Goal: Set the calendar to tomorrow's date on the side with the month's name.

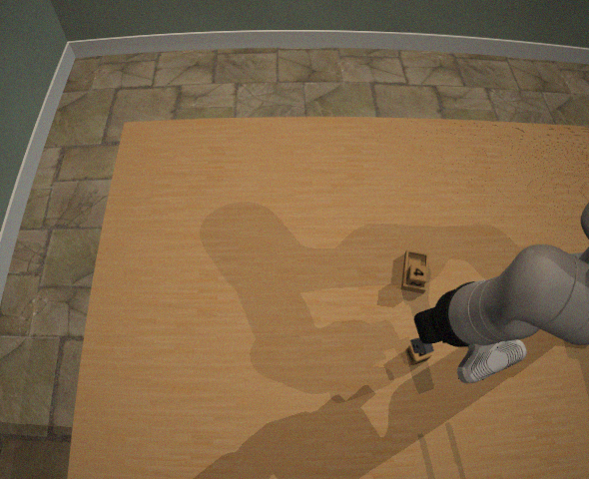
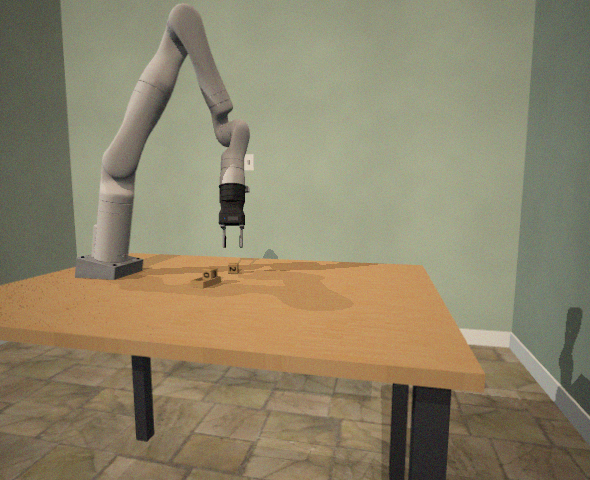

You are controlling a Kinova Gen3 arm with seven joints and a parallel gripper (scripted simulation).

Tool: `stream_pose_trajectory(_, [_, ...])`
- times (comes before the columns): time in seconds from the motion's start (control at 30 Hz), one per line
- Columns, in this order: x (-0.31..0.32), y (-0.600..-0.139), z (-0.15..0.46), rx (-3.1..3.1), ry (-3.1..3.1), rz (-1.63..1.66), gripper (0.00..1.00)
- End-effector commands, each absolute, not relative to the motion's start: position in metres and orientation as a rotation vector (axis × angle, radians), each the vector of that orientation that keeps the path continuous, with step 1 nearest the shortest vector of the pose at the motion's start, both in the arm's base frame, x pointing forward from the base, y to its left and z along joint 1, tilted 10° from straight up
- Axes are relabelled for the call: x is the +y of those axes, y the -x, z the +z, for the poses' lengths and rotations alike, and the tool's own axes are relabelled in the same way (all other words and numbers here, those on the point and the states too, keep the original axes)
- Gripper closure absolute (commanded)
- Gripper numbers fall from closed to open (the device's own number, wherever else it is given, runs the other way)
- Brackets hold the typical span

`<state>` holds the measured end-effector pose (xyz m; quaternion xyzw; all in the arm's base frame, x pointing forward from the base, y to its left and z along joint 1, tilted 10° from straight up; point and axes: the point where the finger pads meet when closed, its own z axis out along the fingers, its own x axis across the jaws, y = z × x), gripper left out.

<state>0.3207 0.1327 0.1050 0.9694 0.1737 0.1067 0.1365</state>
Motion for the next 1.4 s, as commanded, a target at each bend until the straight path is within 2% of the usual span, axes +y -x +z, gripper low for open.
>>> stream_pose_trajectory(0.0, [0.1331,-0.3209,0.1054,0.504,-2.806,0.311,0.13])
stream_pose_trajectory(1.37, [0.1357,-0.32,0.1037,0.426,-2.542,0.348,0.13])
